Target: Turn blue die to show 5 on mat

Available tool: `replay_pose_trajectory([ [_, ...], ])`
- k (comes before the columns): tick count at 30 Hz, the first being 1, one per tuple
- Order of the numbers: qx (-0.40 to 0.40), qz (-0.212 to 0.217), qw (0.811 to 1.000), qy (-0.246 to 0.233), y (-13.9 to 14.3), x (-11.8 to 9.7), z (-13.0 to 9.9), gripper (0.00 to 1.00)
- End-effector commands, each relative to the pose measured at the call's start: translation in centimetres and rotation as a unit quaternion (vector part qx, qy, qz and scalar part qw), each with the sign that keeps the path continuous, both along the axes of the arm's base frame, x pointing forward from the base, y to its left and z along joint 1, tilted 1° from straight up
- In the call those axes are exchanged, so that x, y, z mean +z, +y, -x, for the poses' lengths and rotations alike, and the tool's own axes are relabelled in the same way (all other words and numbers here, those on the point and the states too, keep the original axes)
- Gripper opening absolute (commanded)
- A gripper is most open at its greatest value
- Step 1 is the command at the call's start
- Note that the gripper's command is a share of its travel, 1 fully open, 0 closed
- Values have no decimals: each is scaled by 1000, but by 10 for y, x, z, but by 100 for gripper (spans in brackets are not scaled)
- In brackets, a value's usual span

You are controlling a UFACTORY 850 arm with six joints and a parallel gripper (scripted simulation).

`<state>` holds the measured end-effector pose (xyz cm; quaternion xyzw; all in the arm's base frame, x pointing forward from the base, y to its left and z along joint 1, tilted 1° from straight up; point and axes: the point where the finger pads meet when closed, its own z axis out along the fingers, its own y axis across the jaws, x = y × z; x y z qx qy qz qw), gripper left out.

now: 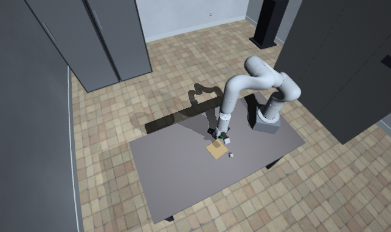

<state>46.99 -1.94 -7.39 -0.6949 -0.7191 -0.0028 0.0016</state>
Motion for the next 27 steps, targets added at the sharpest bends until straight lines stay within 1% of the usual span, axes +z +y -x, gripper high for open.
replay_pose_trajectory([
  [1, 0, -6, 1000, -6, 4, 0, 1, 100],
  [27, 0, -6, 1000, -6, 25, 1, 12, 100],
])
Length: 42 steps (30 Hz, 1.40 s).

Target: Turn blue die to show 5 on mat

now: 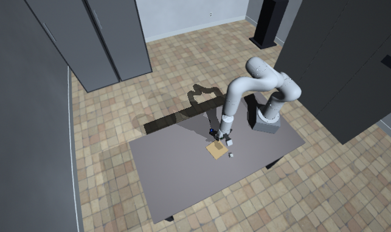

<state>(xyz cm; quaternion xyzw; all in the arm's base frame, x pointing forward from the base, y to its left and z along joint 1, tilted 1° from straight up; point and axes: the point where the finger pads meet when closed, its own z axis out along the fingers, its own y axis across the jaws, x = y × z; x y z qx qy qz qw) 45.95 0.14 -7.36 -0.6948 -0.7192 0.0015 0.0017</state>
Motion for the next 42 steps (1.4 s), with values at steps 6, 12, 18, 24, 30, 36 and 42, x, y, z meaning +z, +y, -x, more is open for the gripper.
replay_pose_trajectory([
  [6, 0, -9, 1000, -9, 9, 0, 4, 100],
  [12, 0, -9, 1000, -9, 11, 0, 5, 100],
  [18, 0, -9, 1000, -9, 12, 0, 6, 100],
  [24, 0, -9, 1000, -9, 12, 0, 6, 100],
  [30, 0, -9, 1000, -9, 12, 0, 6, 100],
  [36, 0, -9, 1000, -9, 12, 0, 6, 100],
  [42, 0, -9, 1000, -9, 12, 0, 6, 100],
])
